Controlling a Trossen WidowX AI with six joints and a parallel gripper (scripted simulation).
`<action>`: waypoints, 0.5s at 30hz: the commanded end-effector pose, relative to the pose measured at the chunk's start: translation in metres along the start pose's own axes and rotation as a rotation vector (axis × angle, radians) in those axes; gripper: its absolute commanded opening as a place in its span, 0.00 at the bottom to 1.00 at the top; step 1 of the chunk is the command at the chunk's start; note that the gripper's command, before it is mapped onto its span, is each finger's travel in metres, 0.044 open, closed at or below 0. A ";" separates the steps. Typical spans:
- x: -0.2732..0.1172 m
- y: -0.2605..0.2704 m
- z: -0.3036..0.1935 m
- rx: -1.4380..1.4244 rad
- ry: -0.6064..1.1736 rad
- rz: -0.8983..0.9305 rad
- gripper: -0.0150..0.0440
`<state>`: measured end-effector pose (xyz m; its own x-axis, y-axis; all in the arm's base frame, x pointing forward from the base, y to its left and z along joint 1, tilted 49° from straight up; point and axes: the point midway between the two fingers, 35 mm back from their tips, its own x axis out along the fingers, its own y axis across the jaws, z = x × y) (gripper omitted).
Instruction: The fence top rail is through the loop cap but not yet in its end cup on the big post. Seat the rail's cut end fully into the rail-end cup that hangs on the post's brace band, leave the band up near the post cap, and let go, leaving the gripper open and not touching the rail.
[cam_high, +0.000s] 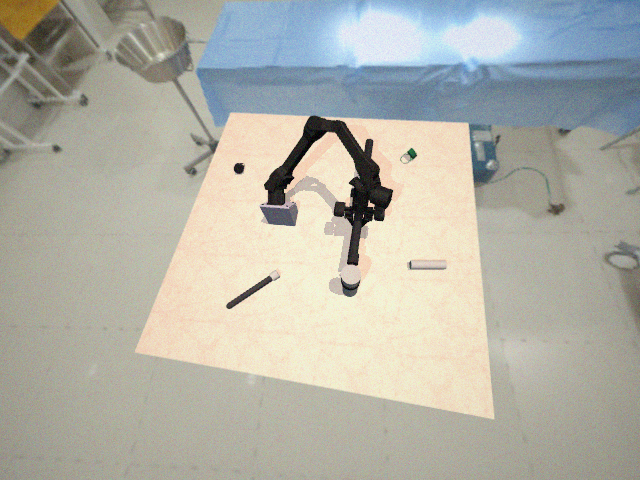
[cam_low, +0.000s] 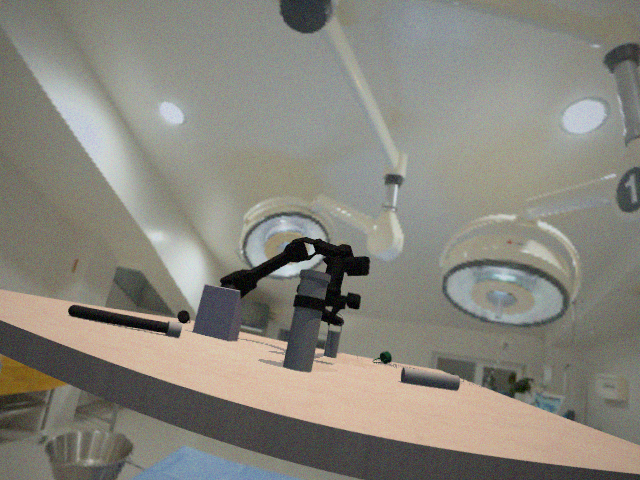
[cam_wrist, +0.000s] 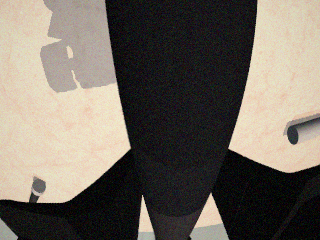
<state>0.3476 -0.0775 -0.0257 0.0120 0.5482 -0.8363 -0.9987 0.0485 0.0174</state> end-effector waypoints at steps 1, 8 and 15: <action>-0.001 0.000 -0.002 0.000 0.005 -0.002 0.25; 0.000 0.000 0.000 0.000 0.000 0.000 0.25; 0.000 0.000 0.000 -0.001 0.002 0.000 0.25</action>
<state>0.3477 -0.0767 -0.0260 0.0107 0.5493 -0.8355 -0.9987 0.0468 0.0180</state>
